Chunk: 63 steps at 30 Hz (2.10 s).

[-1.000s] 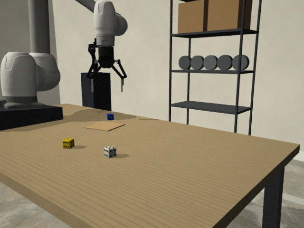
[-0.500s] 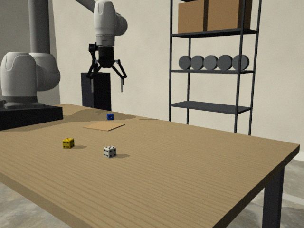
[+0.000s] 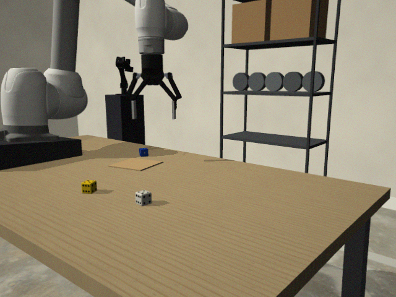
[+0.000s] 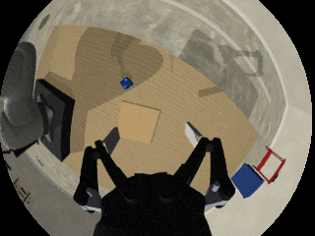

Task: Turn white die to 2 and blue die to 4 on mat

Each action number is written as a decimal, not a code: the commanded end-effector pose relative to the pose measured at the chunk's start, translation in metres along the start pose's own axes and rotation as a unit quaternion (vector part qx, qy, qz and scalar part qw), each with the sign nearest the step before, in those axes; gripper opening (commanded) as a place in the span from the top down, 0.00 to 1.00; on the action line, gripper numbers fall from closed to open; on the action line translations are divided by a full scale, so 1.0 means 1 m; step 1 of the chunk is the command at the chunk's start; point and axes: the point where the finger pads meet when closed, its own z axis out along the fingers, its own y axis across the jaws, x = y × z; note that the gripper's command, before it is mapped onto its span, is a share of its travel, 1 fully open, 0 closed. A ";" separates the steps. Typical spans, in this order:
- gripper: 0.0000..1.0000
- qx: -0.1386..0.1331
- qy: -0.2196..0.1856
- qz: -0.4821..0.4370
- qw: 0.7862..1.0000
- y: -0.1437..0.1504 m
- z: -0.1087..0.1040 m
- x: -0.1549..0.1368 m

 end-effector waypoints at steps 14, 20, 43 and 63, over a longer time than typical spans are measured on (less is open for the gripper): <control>0.00 0.003 -0.003 0.185 0.983 0.087 0.000 -0.218; 0.00 0.003 -0.003 0.246 0.969 0.094 0.004 -0.294; 0.00 0.003 -0.002 0.338 0.941 0.084 0.017 -0.435; 0.00 0.003 -0.002 0.338 0.941 0.084 0.017 -0.435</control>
